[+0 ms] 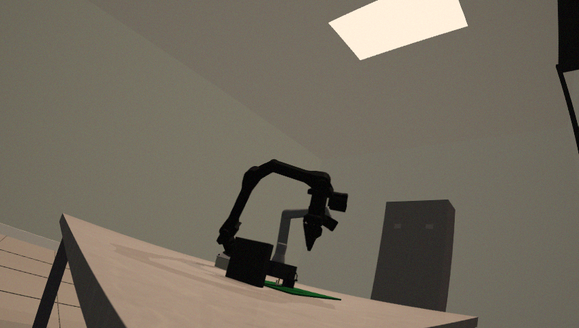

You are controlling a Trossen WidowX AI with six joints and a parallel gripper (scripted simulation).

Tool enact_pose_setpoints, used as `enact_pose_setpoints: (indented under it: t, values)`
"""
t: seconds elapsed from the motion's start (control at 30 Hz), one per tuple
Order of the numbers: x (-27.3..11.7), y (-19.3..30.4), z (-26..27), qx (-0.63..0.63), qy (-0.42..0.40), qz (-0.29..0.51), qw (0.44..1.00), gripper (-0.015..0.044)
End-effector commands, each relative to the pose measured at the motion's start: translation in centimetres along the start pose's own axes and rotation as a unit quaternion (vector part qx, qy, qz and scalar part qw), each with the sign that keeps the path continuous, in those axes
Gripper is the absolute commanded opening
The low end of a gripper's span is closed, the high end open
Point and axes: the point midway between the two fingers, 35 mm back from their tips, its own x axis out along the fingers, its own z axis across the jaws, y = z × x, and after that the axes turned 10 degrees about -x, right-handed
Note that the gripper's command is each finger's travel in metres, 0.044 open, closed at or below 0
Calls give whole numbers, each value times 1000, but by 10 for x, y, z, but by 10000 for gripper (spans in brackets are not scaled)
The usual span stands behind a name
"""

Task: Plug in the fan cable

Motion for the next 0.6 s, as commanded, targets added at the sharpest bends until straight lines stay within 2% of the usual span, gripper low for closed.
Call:
enact_pose_setpoints:
  t: [0.0, 0.23, 0.4, 0.57]
  values:
    - [44, 21, 18, 20, -18, 117, 993, 440]
    - [48, 22, 19, 22, -20, 122, 992, 440]
    - [85, 23, 18, 36, -48, 121, 991, 440]
    - [89, 23, 18, 37, -49, 121, 991, 440]
